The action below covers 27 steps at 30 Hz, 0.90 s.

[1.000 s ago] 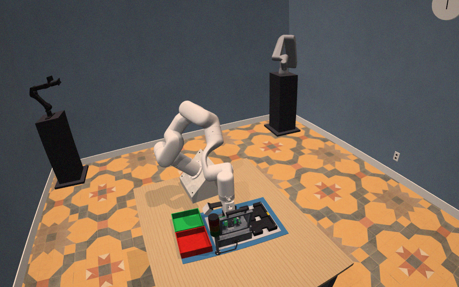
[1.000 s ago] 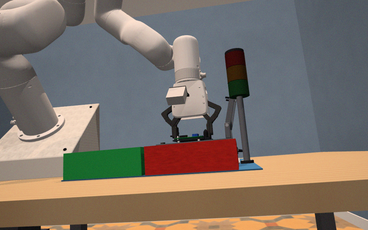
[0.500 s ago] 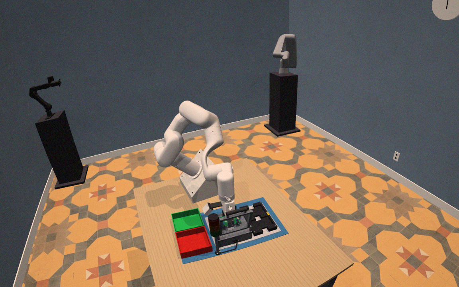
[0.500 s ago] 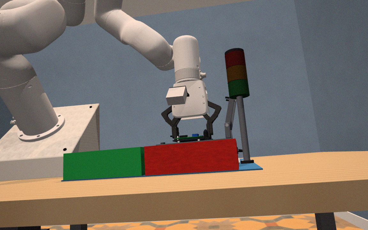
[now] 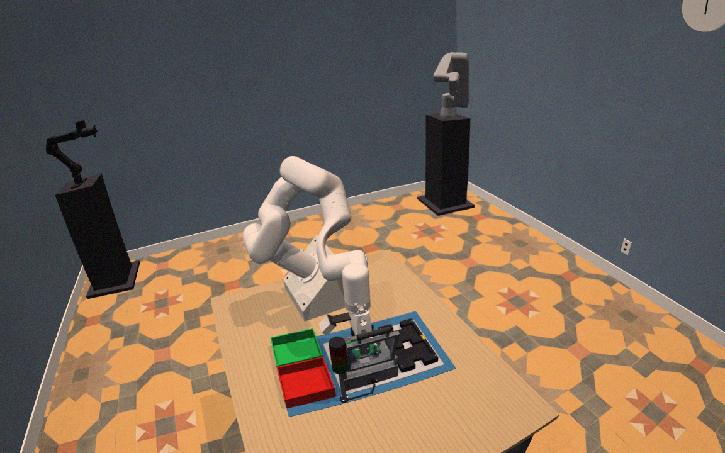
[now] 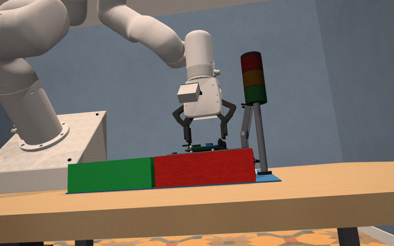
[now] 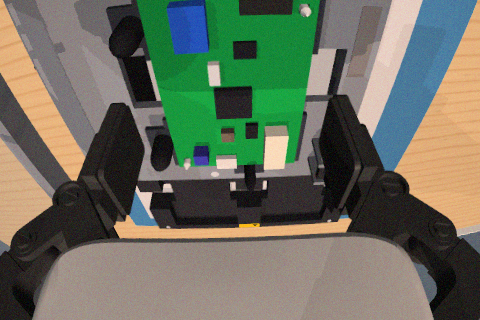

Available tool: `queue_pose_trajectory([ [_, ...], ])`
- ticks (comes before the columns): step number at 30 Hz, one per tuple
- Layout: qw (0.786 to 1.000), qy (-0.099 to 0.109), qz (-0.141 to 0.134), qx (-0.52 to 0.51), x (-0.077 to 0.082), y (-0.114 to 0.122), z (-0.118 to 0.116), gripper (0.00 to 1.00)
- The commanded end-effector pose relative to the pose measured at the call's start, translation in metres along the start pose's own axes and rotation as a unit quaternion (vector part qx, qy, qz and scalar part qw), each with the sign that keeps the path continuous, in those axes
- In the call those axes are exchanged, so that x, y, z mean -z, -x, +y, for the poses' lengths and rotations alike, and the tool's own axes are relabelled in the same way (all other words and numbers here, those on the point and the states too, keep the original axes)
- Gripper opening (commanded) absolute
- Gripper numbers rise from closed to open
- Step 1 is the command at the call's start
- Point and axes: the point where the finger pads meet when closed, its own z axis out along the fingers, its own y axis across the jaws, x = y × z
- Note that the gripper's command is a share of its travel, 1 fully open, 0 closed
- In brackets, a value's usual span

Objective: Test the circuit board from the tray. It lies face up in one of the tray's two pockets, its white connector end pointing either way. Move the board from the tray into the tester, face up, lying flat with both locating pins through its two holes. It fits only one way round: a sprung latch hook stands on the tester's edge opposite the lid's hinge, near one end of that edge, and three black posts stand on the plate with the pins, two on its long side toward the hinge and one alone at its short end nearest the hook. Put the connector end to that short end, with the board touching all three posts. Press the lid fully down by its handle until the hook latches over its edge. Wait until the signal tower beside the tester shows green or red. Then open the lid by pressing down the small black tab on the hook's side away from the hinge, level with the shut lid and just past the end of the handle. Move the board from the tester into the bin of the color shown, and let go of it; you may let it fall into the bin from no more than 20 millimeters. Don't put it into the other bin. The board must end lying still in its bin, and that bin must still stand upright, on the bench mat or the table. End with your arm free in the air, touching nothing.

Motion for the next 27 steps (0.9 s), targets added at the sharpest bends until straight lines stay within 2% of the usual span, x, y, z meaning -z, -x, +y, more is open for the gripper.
queue_pose_trajectory([
  [1,1.0,-0.001,-0.001,0.0,0.024,0.0,-0.001,1.0],
  [5,1.0,-0.001,-0.001,0.0,0.058,0.0,-0.001,1.0],
  [14,1.0,-0.001,-0.001,0.0,0.12,0.0,0.0,1.0],
  [16,1.0,-0.001,-0.001,0.0,0.12,0.0,0.0,1.0],
  [19,1.0,-0.001,-0.001,0.0,0.151,0.0,0.0,1.0],
  [27,1.0,-0.001,-0.001,0.0,0.204,0.0,0.0,1.0],
])
